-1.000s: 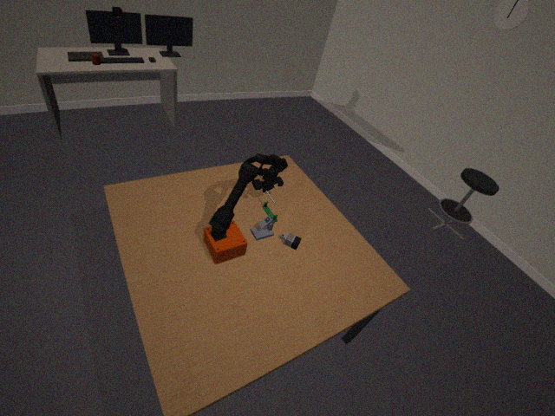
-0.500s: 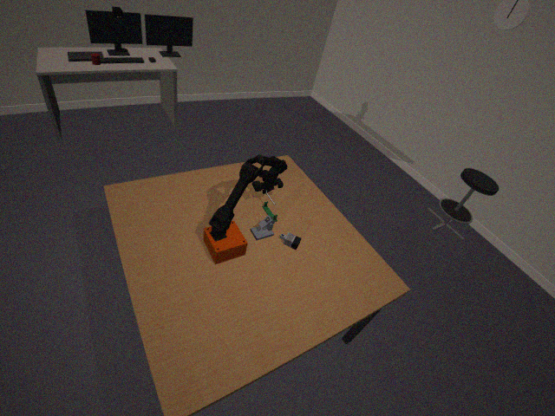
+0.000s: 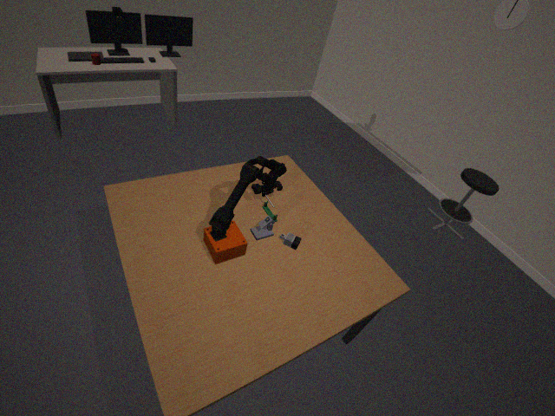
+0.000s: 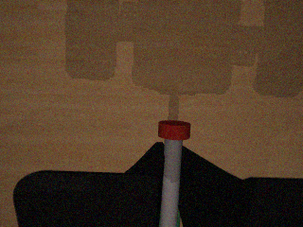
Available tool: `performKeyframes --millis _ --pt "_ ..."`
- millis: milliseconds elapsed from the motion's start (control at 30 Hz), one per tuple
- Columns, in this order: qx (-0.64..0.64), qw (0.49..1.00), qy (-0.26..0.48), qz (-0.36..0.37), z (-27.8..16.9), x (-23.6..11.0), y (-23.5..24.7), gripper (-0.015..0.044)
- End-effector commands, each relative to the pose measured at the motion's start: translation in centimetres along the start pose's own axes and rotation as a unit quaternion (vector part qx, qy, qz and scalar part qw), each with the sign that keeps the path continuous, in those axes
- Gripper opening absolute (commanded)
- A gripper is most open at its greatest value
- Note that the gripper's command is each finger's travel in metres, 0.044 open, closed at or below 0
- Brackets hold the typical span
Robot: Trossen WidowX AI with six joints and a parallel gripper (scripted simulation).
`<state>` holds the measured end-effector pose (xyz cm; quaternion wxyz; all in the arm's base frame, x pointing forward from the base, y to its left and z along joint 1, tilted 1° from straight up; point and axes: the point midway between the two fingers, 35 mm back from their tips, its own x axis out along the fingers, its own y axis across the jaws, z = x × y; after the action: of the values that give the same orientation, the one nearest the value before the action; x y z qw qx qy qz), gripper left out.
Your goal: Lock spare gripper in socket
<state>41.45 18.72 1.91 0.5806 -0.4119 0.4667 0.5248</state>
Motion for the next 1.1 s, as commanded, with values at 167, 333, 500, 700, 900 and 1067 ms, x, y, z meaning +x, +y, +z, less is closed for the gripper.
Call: performKeyframes --millis 167,333,500,700,900,1067 --pt "0.001 1.0 0.0 0.0 -0.2 1.3 -0.1 0.0" --pt "0.002 1.0 0.0 0.0 -0.4 2.0 -0.2 0.0" --pt "0.002 1.0 0.001 0.001 -0.5 2.7 -0.2 0.0" --pt "0.002 1.0 0.001 0.001 -0.6 3.2 -0.2 0.0" --pt "0.002 1.0 0.001 0.001 -0.6 3.2 -0.2 0.0" --pt "0.0 1.0 0.001 0.003 -0.6 3.1 -0.2 0.0105"
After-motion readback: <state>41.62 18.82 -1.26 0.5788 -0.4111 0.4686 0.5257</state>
